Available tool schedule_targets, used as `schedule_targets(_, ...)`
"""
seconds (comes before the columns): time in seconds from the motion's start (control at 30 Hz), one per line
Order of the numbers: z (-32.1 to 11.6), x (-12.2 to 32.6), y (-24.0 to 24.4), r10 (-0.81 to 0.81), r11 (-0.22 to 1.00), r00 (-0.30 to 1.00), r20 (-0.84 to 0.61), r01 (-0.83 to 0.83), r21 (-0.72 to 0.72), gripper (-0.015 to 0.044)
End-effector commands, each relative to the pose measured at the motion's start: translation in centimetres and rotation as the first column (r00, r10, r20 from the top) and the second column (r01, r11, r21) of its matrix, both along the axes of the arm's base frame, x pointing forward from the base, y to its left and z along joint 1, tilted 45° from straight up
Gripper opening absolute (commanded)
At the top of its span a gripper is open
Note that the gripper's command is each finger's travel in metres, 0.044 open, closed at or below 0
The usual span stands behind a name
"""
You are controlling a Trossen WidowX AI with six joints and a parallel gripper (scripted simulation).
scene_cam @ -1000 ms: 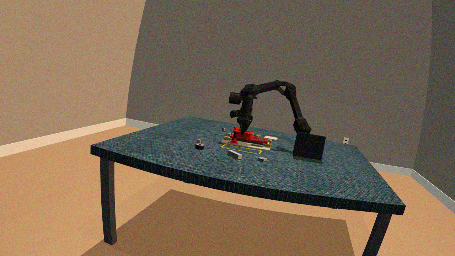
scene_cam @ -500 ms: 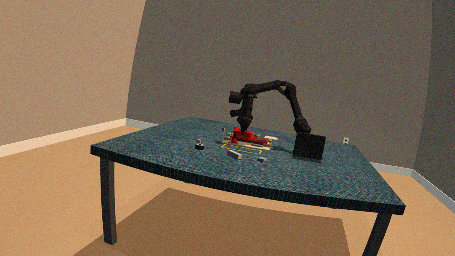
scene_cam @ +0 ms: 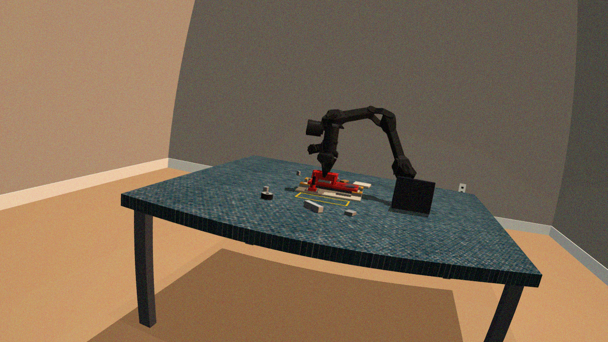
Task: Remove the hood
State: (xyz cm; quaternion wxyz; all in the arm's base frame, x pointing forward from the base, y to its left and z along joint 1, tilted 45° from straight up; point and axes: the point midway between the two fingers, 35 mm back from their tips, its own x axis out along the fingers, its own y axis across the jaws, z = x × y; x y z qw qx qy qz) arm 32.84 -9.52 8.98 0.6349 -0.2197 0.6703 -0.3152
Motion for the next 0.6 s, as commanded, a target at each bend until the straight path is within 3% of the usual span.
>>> schedule_targets(0.0,0.26,0.11,0.27,-0.003,1.0,1.0,0.005,0.003,0.003,0.0)
schedule_targets(0.57,1.08,0.22,1.07,-0.003,1.0,1.0,0.005,0.003,0.003,0.0)
